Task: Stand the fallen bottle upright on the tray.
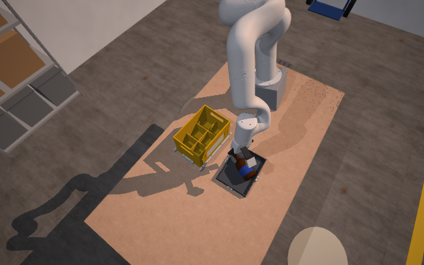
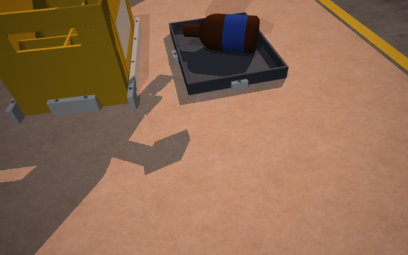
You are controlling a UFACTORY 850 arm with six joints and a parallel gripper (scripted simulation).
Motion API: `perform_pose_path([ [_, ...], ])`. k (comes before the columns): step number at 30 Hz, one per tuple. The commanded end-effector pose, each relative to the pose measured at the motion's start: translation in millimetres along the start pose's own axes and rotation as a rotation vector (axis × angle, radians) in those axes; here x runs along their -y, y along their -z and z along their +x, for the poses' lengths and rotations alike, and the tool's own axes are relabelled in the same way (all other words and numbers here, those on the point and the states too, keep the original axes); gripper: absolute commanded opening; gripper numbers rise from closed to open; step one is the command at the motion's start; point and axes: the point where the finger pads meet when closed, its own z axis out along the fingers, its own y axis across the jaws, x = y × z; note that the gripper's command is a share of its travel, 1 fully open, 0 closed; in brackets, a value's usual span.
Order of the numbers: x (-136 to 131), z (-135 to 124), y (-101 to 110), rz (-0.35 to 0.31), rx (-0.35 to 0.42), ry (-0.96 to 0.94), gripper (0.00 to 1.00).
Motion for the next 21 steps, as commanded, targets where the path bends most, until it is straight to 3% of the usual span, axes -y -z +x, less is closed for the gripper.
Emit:
perform_pose_path([
  [1,-1.2,0.9,-14.5,-0.003,-0.001,0.000,0.65],
  [21,-1.3,0.9,-51.1,-0.003,-0.001,0.000,0.65],
])
